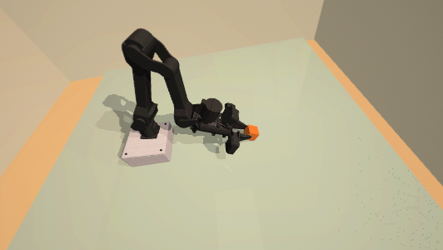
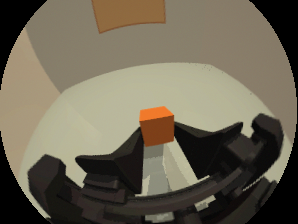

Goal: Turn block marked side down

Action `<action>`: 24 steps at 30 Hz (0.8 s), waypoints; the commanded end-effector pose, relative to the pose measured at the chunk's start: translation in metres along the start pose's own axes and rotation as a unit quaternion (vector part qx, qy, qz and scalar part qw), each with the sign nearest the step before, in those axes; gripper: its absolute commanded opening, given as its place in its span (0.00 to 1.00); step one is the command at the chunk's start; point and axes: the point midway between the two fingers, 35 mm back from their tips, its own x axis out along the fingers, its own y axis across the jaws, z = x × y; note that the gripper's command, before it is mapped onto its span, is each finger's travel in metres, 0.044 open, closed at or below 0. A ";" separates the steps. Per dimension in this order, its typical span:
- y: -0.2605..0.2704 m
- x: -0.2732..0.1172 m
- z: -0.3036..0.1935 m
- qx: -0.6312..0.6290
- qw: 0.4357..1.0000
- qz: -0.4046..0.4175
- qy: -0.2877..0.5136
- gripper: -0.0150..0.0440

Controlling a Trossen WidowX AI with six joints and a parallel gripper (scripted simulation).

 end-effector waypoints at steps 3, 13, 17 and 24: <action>0.001 -0.002 0.001 0.001 1.000 0.002 -0.014 0.25; 0.001 -0.002 0.001 0.001 1.000 0.002 -0.014 0.25; 0.001 -0.002 0.001 0.001 1.000 0.002 -0.014 0.39; 0.001 -0.002 0.001 0.001 1.000 0.002 -0.014 0.70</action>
